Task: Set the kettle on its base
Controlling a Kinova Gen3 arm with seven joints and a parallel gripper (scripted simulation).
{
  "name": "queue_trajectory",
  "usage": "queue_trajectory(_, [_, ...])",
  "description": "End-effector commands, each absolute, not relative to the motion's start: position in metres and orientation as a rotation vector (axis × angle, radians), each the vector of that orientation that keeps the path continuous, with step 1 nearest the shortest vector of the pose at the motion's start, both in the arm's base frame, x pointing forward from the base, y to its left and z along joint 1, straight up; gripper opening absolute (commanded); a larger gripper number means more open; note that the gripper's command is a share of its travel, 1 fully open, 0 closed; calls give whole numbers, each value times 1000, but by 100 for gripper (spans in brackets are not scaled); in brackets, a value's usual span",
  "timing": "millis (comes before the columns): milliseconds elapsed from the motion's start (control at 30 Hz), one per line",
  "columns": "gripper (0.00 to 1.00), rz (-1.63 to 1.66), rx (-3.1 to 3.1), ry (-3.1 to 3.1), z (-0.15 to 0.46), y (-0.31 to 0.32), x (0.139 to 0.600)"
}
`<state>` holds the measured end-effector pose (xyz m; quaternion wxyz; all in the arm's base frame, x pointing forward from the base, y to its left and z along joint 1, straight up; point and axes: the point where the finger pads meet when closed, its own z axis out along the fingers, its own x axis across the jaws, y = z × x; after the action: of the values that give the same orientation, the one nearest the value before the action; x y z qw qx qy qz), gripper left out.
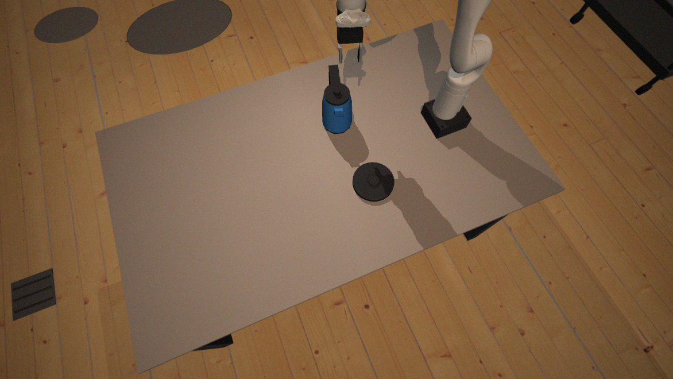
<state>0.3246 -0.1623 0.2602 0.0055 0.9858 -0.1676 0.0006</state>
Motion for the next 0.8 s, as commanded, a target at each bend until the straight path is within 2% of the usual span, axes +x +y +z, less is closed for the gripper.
queue_trajectory(0, [100,5,3106,-513,259,-165,332])
queue_trajectory(767, [100,5,3106,-513,259,-212,351])
